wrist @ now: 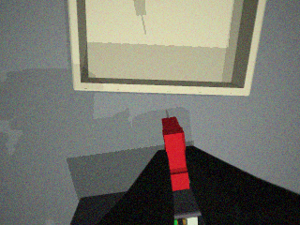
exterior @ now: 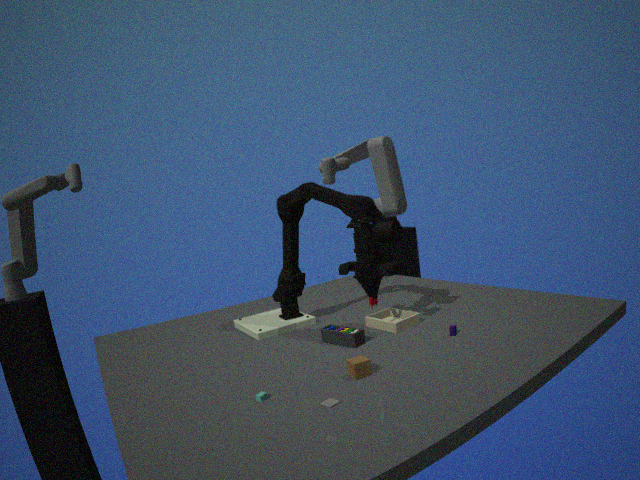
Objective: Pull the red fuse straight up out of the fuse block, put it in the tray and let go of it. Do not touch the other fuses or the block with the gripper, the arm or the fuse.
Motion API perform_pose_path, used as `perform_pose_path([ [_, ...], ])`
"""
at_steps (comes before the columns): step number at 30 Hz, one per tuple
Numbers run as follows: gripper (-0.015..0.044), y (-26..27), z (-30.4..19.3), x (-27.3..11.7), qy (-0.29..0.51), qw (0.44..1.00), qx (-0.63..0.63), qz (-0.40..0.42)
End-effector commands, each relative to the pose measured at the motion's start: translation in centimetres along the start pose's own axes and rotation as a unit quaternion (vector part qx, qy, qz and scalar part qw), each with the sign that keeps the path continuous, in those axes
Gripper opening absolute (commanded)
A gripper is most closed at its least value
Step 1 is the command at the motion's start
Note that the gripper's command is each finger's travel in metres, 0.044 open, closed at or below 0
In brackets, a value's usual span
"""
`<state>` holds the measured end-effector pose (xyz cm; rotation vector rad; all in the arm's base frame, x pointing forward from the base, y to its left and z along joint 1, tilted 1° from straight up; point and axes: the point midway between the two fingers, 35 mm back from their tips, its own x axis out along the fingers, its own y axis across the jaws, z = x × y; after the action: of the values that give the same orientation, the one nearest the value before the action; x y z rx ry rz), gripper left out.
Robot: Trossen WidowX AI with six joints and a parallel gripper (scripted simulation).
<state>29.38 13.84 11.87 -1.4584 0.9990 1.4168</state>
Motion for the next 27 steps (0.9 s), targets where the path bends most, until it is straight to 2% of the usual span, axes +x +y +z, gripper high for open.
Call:
perform_pose_path([
  [1, 0.0, -0.5, 1.9, 0.2, 0.001, 1.0, 0.002, 0.003],
  [9, 0.0, -1.1, 6.4, 0.4, -0.001, 1.0, 0.002, 0.003],
  [27, 0.0, -1.2, 6.6, 2.7, -0.001, 1.0, 0.002, 0.002],
])
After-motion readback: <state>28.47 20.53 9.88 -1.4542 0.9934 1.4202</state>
